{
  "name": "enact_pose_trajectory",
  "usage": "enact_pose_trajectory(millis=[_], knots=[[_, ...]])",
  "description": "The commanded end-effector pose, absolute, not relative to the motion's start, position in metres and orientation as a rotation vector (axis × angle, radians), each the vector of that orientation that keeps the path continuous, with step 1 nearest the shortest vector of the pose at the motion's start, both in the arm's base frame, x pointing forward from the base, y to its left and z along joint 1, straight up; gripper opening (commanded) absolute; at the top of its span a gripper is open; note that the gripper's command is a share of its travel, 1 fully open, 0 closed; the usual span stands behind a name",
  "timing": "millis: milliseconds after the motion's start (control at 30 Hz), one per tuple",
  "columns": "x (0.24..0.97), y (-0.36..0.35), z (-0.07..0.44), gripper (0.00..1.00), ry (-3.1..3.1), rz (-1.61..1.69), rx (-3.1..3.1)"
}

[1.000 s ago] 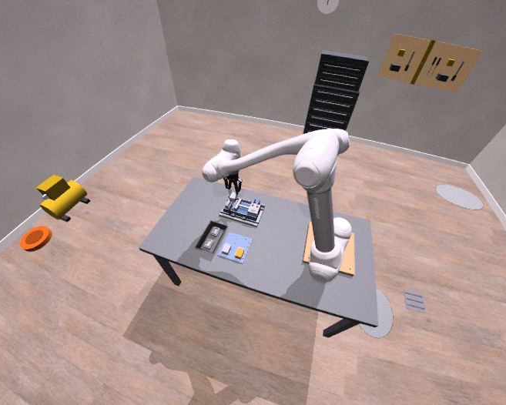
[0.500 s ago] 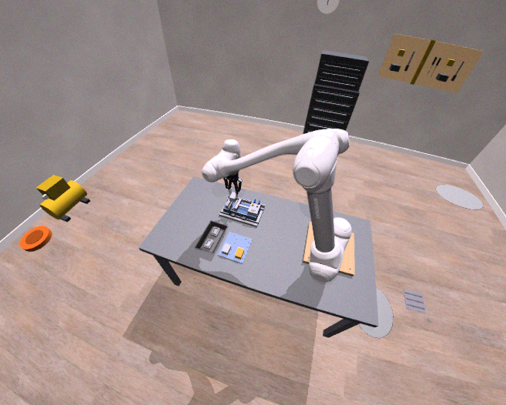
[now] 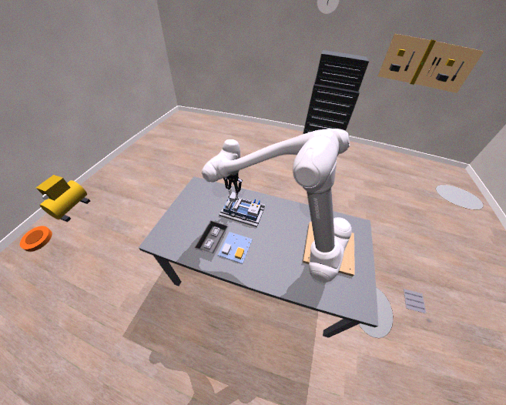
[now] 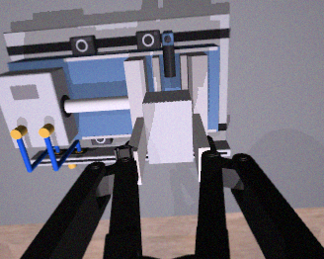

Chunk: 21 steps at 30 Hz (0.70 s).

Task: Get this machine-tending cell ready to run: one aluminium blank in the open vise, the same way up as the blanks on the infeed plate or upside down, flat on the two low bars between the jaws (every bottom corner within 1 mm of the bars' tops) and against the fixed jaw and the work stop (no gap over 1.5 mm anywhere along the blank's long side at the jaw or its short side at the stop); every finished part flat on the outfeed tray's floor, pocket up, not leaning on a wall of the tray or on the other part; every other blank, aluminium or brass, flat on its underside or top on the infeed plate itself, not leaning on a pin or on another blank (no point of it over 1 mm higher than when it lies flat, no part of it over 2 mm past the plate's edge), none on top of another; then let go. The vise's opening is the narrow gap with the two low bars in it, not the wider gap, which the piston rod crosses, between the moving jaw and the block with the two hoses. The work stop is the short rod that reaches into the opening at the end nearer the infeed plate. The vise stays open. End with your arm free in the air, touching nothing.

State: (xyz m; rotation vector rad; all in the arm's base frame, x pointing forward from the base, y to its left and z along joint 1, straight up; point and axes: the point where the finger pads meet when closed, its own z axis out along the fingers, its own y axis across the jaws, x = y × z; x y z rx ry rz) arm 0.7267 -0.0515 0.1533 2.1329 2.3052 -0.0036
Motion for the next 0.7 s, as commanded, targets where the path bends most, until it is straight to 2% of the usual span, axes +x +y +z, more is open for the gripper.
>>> enact_pose_trajectory(millis=[0,667], knots=[[0.7266,-0.0514,0.1530,0.00,2.305,-0.003,2.133],[0.7267,-0.0512,0.1434,0.00,2.304,-0.004,2.134]])
